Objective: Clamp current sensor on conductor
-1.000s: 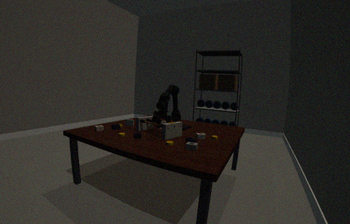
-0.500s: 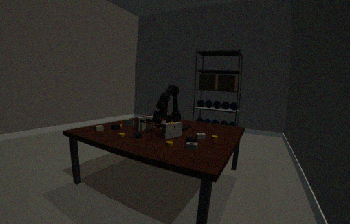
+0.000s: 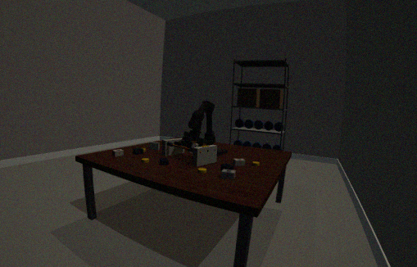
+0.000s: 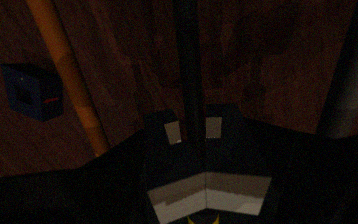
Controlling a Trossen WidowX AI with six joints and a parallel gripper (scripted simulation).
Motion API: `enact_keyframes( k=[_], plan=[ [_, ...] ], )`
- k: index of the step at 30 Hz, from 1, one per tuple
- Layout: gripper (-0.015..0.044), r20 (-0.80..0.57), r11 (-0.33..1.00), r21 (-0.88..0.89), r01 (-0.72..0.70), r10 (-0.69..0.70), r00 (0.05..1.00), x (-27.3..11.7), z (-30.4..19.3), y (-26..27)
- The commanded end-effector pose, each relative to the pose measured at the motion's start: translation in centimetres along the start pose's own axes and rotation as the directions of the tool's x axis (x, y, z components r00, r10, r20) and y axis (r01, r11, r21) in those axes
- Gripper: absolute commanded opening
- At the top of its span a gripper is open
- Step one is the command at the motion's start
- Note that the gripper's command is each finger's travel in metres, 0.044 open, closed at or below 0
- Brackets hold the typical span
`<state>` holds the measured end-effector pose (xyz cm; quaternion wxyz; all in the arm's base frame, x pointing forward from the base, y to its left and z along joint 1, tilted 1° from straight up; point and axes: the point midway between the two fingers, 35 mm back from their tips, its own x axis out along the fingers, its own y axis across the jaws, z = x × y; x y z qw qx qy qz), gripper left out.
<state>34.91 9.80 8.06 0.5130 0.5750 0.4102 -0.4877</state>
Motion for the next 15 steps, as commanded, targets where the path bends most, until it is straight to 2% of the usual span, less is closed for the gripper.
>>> enact_keyframes(
  k=[1, 15],
  plan=[
    [0.0, -0.014, 0.997, 0.003, -0.073, 0.073, 0.997, -1.14, -0.32, 0.22],
    [0.0, -0.014, 0.997, 0.004, -0.083, 0.083, 0.996, -1.23, -0.32, 0.23]
  ],
)
